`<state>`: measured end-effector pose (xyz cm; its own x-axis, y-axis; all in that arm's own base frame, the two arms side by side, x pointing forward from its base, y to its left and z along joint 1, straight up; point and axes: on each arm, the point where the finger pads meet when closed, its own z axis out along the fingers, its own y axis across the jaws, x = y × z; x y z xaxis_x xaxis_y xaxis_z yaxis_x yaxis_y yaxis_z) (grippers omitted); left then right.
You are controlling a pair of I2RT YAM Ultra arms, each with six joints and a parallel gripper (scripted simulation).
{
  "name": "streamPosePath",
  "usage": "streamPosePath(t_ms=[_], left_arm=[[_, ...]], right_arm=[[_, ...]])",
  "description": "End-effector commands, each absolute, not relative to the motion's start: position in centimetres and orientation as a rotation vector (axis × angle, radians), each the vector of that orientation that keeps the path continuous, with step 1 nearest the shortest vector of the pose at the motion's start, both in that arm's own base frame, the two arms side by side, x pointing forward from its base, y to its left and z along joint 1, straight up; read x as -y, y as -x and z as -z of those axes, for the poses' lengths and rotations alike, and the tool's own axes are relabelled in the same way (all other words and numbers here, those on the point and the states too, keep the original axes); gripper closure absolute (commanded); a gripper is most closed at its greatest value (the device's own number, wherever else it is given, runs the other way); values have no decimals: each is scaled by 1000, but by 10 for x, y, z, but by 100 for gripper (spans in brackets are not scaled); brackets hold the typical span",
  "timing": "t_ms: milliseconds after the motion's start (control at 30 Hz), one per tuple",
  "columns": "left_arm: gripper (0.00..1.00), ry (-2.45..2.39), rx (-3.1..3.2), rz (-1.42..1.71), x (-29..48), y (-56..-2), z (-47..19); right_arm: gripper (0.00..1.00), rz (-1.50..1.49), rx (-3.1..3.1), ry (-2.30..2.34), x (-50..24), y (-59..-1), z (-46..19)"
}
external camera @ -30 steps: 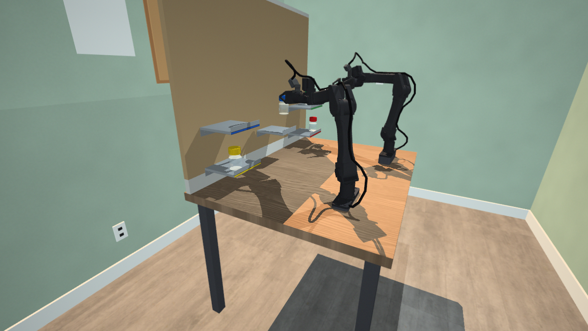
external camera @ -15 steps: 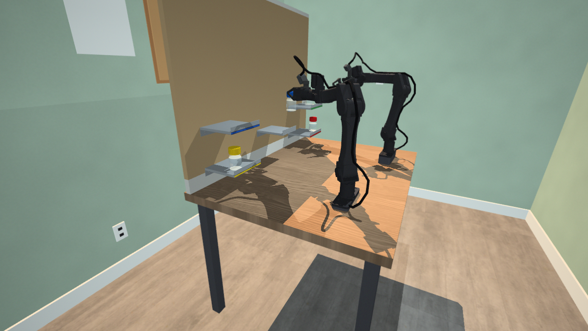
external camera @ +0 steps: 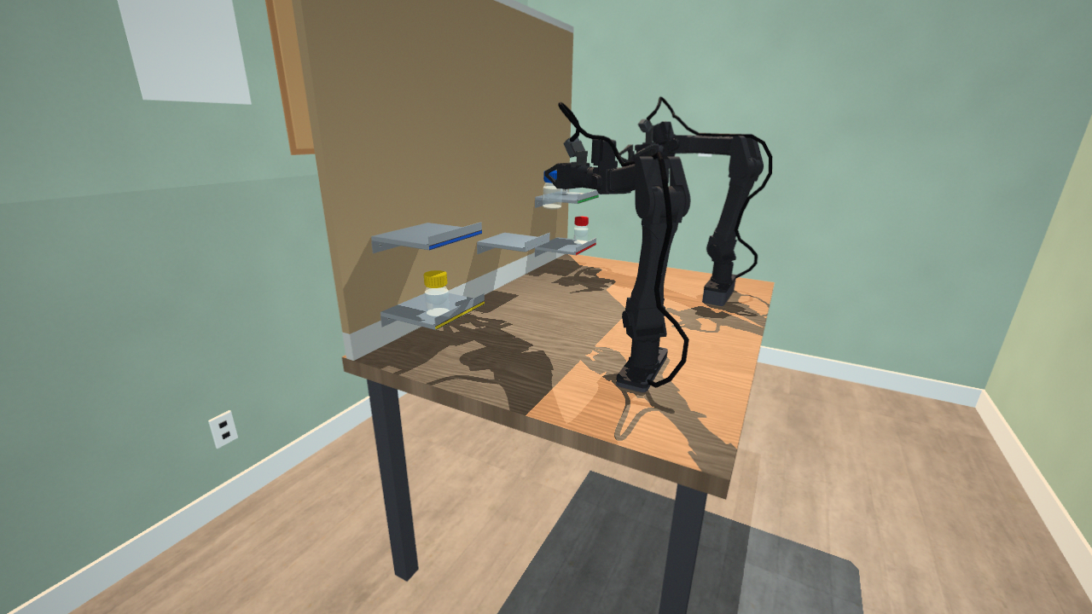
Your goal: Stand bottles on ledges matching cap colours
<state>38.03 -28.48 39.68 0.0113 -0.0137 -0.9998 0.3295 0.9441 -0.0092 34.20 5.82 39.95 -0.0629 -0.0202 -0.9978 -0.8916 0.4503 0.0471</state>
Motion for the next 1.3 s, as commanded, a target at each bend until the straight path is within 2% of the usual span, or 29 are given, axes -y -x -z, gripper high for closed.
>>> streamPosePath(t_ms=[0,267,933,1267], left_arm=[[51,-210,-1496,285,274,-366,-416],[51,-222,-1548,230,269,-366,-393],[51,-296,-1610,221,275,-366,-401],[51,-383,-1573,349,204,-365,-428]], right_arm=[[11,-877,-1447,869,-58,-340,-407],[11,-877,-1447,869,-58,-340,-407],[11,-877,-1447,869,-58,-340,-407],[11,-877,-1447,869,-58,-340,-407]])
